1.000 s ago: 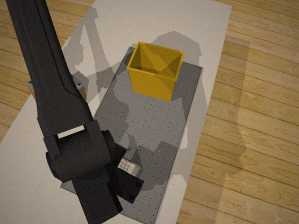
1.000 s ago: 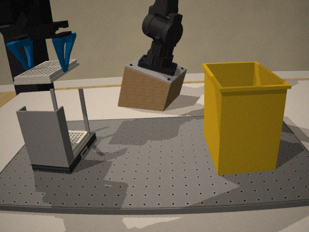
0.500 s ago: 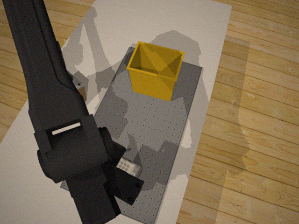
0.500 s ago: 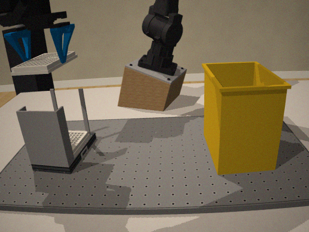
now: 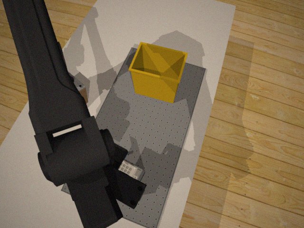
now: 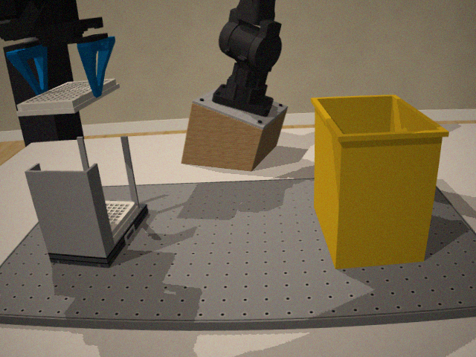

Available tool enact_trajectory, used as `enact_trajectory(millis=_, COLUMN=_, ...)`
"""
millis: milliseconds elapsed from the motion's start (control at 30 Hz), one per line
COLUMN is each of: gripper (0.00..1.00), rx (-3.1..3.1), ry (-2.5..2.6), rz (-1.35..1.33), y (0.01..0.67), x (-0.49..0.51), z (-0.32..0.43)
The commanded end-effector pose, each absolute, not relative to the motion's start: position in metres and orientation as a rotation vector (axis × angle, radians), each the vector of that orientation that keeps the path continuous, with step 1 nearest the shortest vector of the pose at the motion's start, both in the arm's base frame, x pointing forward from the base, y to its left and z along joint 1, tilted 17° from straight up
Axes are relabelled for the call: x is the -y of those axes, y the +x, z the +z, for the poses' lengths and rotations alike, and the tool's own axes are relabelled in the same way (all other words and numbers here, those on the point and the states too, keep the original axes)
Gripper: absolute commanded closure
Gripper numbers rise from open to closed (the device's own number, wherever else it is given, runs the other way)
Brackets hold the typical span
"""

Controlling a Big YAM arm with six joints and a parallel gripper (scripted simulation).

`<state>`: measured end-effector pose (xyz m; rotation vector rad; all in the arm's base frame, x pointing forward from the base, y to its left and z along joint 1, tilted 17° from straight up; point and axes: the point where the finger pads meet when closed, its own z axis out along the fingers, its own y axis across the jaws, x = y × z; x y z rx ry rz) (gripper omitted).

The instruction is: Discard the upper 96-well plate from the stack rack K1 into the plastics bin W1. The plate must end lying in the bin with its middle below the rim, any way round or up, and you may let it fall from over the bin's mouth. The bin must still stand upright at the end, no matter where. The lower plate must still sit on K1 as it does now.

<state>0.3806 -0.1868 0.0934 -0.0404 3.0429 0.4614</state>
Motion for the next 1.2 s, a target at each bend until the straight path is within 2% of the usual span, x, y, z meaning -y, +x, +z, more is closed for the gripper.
enact_trajectory(millis=0, gripper=1.0, rx=-3.006, ry=-0.047, rz=0.412, y=0.393, x=0.197, z=0.11)
enact_trajectory(millis=233, gripper=1.0, rx=-2.97, ry=-0.331, rz=0.405, y=0.384, x=0.17, z=0.113)
enact_trajectory(millis=333, gripper=1.0, rx=-2.927, ry=-0.352, rz=0.349, y=0.403, x=0.177, z=0.133)
enact_trajectory(millis=433, gripper=1.0, rx=-2.972, ry=-0.344, rz=0.412, y=0.38, x=0.156, z=0.116)
enact_trajectory(millis=867, gripper=1.0, rx=-2.977, ry=-0.311, rz=0.418, y=0.374, x=0.121, z=0.125)
enact_trajectory(millis=900, gripper=1.0, rx=-2.935, ry=-0.307, rz=0.368, y=0.391, x=0.13, z=0.146)
enact_trajectory(millis=967, gripper=1.0, rx=-2.978, ry=-0.311, rz=0.42, y=0.372, x=0.112, z=0.128)
enact_trajectory(millis=1167, gripper=1.0, rx=-2.97, ry=-0.312, rz=0.415, y=0.372, x=0.094, z=0.138)
